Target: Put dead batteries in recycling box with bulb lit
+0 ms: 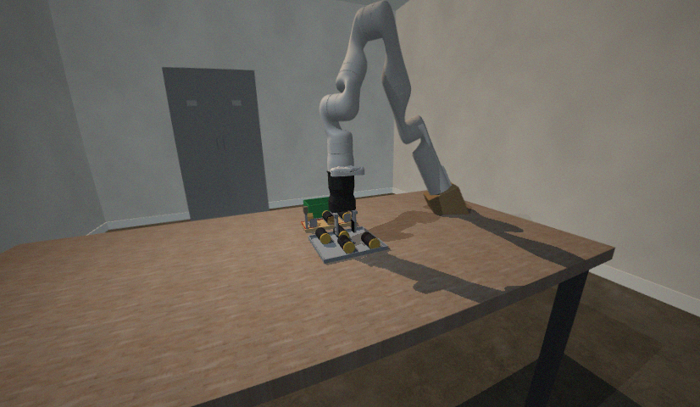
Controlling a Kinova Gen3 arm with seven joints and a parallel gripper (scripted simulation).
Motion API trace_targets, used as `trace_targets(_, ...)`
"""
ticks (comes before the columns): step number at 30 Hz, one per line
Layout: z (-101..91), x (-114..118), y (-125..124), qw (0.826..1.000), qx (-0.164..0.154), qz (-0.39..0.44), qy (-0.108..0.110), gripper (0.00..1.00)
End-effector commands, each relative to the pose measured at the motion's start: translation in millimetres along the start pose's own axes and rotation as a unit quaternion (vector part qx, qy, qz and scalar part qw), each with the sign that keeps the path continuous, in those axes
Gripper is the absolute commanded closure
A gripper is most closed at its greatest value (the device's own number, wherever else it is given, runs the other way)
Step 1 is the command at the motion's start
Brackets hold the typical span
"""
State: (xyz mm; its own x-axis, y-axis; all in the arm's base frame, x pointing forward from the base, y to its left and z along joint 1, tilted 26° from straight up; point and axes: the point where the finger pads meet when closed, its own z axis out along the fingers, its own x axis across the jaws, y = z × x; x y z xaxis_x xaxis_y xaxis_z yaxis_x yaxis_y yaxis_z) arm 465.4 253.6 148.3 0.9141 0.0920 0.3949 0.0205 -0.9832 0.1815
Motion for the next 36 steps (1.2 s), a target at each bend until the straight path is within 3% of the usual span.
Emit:
trace_targets(1, -0.7, 0, 0, 1.000, 0.001, 0.000, 0.001, 0.10)
trace_targets(21, 1.7, 0, 0, 1.000, 0.001, 0.000, 0.001, 0.10)
trace_targets(29, 31.8, 0, 0, 1.000, 0.001, 0.000, 0.001, 0.10)
trace_targets(36, 34.8, 0, 0, 1.000, 0.001, 0.000, 0.001, 0.10)
